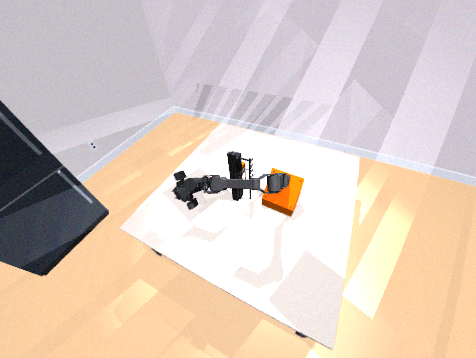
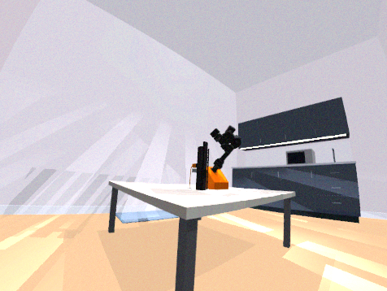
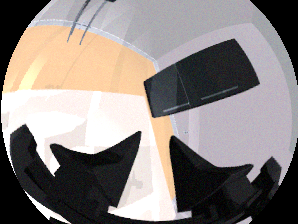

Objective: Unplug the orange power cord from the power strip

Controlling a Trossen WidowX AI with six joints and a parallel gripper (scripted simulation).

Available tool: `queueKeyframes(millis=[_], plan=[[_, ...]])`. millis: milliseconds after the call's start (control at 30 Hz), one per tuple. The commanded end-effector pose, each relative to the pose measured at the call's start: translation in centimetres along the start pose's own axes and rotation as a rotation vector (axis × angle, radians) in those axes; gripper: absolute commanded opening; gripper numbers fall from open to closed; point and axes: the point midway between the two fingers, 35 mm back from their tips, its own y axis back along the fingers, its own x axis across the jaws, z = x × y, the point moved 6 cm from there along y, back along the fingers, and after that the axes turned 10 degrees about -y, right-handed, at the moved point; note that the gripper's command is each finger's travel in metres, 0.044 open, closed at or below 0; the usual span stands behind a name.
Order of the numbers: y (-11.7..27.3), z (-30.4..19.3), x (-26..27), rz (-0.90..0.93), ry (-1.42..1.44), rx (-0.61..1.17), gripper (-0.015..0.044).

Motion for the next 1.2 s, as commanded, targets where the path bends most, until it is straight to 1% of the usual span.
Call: queueKeyframes(millis=[0,133,300,467,633,833,1033,1100,1167], plan=[[-0.4,-5.2,-3.9,-0.068,-0.187,0.198,0.016],[0.1,-9.7,-7.1,-0.145,-0.372,0.358,0.016],[2.1,-15.4,-10.9,-0.266,-0.641,0.544,0.016],[5.4,-20.8,-14.1,-0.415,-0.956,0.71,0.016],[9.9,-26.1,-16.3,-0.581,-1.311,0.868,0.016],[15.5,-31.1,-16.8,-0.77,-1.763,1.025,0.016],[21.7,-35.0,-15.2,-1.007,-2.398,1.179,0.016],[22.3,-35.2,-15.0,-1.031,-2.469,1.193,0.016],[22.3,-35.2,-15.0,-1.031,-2.469,1.193,0.016]])
